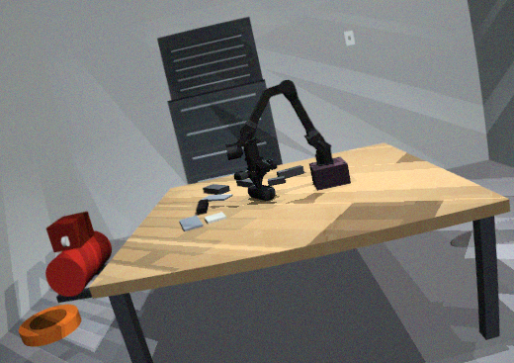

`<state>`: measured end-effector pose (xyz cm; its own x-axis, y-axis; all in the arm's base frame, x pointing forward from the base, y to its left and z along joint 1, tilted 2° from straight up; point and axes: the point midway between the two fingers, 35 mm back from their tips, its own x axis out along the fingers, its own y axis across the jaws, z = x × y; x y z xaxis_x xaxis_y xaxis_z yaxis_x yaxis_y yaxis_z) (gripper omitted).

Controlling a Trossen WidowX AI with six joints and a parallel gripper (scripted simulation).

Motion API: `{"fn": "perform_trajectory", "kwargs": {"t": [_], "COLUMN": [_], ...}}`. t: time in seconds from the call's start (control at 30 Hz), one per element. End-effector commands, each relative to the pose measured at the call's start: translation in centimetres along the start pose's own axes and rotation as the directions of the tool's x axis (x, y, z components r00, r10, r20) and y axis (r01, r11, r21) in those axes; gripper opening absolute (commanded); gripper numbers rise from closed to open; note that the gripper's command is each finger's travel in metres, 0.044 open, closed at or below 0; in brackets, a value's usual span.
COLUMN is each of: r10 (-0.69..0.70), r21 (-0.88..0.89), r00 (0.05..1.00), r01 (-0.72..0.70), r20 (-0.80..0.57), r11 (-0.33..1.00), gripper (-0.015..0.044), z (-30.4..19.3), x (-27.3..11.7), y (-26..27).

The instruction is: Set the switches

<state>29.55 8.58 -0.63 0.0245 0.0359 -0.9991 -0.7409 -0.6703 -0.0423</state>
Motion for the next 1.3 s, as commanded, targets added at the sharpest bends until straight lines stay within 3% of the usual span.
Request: {"fn": "perform_trajectory", "kwargs": {"t": [0.0, 0.17, 0.33, 0.5, 1.27], "r10": [0.000, -0.002, -0.002, -0.002, -0.002], "r21": [0.000, 0.002, 0.002, 0.002, 0.002], "r00": [1.000, 1.000, 1.000, 1.000, 1.000], "r01": [0.000, 0.002, 0.002, 0.002, 0.002], "r20": [0.000, -0.002, -0.002, -0.005, -0.005], "r11": [1.000, 1.000, 1.000, 1.000, 1.000], "gripper": [0.0000, 0.0000, 0.0000, 0.0000, 0.0000], "z": [0.0, 0.0, -0.2, -4.1, -4.1], "x": [-0.2, -4.4, -4.4, -4.5, -1.4], "y": [0.0, -0.1, -0.1, 0.0, -0.1]}}
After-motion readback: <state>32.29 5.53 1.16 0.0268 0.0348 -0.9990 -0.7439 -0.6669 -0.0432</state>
